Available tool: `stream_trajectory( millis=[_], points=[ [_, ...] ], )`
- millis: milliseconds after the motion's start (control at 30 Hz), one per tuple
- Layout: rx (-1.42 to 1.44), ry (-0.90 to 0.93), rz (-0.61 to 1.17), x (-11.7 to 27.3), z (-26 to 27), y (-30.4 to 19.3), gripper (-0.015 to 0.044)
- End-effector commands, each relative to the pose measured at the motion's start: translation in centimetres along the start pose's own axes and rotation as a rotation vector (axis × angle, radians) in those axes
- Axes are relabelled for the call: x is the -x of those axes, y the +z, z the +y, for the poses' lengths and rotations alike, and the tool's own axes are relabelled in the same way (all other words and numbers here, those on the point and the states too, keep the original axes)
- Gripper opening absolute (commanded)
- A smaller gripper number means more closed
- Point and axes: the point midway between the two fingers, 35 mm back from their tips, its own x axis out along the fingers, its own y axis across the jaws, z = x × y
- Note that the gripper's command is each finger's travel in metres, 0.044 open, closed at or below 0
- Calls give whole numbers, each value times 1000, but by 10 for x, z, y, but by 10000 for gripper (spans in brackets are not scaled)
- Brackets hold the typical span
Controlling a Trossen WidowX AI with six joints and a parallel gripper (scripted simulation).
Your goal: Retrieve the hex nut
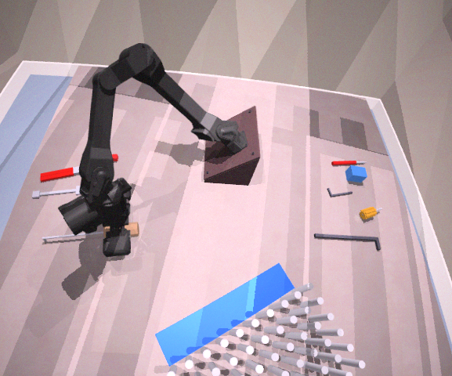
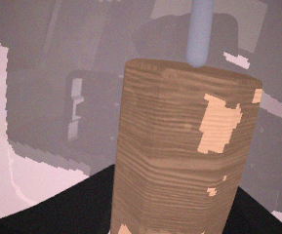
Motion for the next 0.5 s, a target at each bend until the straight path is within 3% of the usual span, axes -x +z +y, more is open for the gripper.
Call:
stream_trajectory(
  millis=[0,467],
  points=[
    [0,-1,2,-4,-2,-2,0],
    [-3,14,-17,-4,-1,-2,0]
  ],
)
